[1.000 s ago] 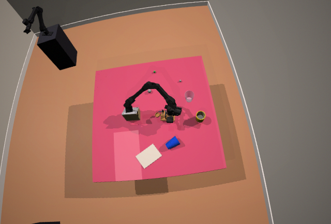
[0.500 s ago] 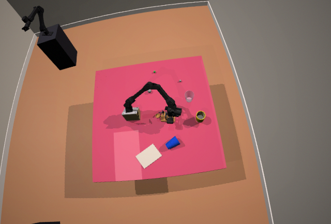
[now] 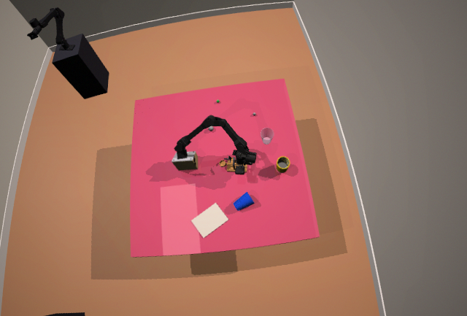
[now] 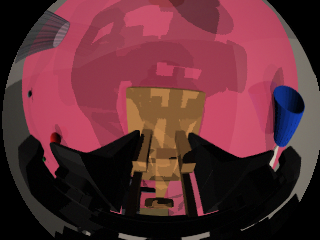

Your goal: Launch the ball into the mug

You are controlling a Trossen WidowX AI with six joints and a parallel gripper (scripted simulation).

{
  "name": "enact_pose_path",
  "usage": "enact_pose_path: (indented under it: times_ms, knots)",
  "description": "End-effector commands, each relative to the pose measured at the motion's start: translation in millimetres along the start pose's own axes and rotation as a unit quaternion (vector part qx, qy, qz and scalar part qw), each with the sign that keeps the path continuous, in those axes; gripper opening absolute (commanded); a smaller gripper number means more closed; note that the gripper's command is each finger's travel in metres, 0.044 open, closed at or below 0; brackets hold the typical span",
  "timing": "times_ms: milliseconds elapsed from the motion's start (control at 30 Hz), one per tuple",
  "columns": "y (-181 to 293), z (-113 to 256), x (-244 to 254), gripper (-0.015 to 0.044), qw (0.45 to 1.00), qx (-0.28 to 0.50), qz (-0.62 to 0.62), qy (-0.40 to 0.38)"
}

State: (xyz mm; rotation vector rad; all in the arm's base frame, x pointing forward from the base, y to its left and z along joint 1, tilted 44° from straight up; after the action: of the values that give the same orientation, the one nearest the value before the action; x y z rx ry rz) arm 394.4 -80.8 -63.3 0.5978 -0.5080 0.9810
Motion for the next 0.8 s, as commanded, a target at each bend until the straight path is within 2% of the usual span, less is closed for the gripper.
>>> enact_pose_path:
  times_ms: [0,167,233,333,400,500,533,767]
  knots:
    - [-0.6,1.6,-0.1,0.0263,1.000,-0.002,0.001,0.000]
    - [-0.9,4.2,-0.1,0.0394,1.000,-0.002,0.001,0.000]
    - [-2.9,24.8,-0.4,0.0440,1.000,-0.002,0.001,0.001]
    - [-2.0,77.1,-1.1,0.0440,1.000,-0.002,0.000,0.002]
    - [0.7,98.6,-1.2,0.0440,1.000,-0.002,0.000,0.002]
    - [1.2,101.2,-1.2,0.0440,1.000,-0.002,0.000,0.002]
    - [-2.4,86.2,-2.6,0.0440,1.000,-0.007,-0.003,0.000]
    - [-3.2,94.6,-2.6,0.0440,1.000,-0.007,-0.002,0.000]
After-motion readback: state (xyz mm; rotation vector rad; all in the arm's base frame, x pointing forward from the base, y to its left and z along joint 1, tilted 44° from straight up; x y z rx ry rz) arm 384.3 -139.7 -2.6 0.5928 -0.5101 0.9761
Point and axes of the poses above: the point midway between the two fingers, 35 mm back from their tips, its own z axis back along the fingers, its own x axis across the jaws, y = z × x, the point moved 2 cm from there along z, back along the fingers, and after that the axes turned 14 degrees about -z, right-handed, at the moved point
